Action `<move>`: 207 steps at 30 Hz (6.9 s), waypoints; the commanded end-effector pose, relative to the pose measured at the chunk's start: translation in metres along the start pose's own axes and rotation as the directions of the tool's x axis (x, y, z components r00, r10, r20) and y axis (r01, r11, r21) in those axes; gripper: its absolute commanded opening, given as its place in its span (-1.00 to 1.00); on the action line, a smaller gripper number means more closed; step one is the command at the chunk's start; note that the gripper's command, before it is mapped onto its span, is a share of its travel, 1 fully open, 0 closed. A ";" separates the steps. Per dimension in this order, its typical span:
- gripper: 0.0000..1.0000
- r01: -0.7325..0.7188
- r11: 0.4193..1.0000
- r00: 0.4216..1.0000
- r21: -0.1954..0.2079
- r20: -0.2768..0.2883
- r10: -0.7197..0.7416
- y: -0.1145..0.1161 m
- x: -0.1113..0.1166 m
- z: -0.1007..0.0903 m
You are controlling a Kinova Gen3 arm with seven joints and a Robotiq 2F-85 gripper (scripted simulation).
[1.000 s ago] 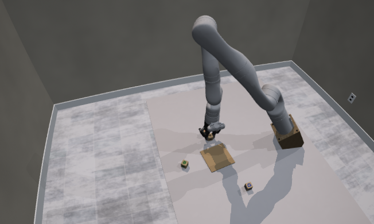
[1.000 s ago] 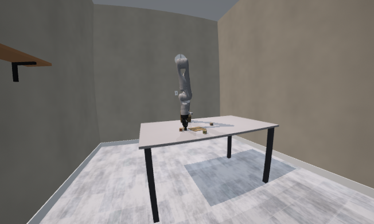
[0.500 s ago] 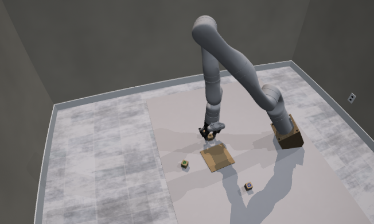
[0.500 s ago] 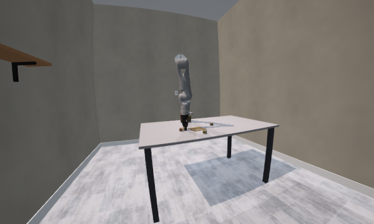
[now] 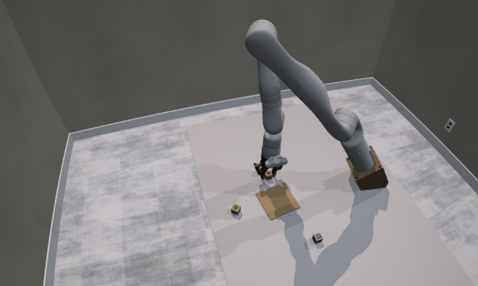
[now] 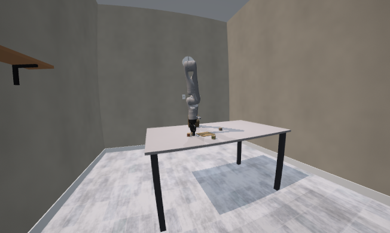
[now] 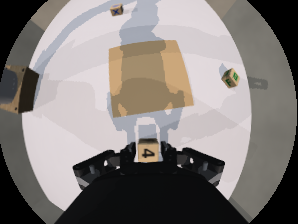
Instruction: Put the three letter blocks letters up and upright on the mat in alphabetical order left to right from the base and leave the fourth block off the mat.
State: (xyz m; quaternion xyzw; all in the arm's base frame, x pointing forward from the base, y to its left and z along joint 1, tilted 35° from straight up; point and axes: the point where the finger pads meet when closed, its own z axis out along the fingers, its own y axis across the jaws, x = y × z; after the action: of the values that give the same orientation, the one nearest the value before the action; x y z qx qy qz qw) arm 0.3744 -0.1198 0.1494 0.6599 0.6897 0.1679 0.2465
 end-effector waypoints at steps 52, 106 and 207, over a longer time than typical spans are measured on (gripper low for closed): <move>-0.07 0.000 1.000 1.000 -0.001 0.001 0.000 0.000 0.000 -0.024; -0.07 0.000 1.000 1.000 -0.001 0.000 0.000 0.000 0.000 -0.051; 1.00 0.000 1.000 1.000 -0.001 0.001 0.000 0.000 0.000 -0.090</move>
State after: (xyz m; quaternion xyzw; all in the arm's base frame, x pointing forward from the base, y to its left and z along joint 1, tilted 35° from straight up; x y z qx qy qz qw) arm 0.3237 -0.1114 0.2234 0.6598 0.6898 0.1676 0.2466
